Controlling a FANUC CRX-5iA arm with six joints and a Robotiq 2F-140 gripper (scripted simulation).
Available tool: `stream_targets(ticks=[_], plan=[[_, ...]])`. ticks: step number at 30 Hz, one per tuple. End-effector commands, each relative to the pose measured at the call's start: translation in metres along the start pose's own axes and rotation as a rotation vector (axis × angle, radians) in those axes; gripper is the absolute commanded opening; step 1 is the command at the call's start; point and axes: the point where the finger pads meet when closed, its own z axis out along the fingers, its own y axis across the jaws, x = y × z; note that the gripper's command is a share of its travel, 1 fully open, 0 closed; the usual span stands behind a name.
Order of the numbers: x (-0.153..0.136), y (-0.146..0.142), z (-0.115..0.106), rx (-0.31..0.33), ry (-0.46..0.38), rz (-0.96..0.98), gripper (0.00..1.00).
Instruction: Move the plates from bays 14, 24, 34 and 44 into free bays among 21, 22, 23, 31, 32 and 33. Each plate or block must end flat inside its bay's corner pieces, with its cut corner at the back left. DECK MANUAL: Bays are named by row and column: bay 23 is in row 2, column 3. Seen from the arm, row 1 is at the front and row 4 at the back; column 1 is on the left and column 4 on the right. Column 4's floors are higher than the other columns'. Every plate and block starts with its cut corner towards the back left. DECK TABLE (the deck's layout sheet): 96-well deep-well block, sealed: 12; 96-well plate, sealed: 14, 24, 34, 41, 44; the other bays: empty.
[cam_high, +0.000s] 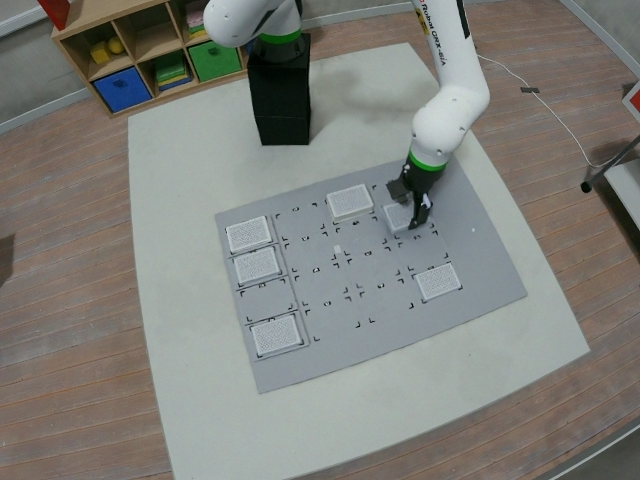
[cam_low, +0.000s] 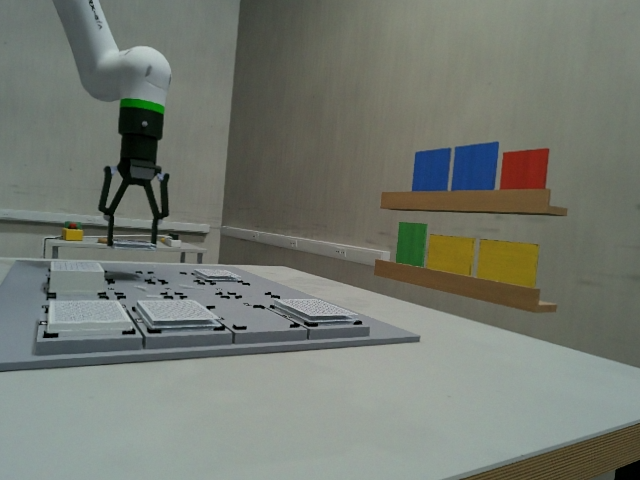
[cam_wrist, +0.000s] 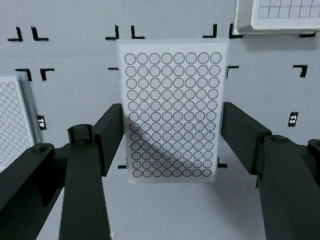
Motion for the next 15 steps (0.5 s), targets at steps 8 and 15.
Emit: stream_targets(ticks=[8,15], plan=[[-0.027,0.005,-0.001,0.002,0.000,0.000,0.10],[-0.031,0.005,-0.001,0.002,0.000,0.000,0.10]])
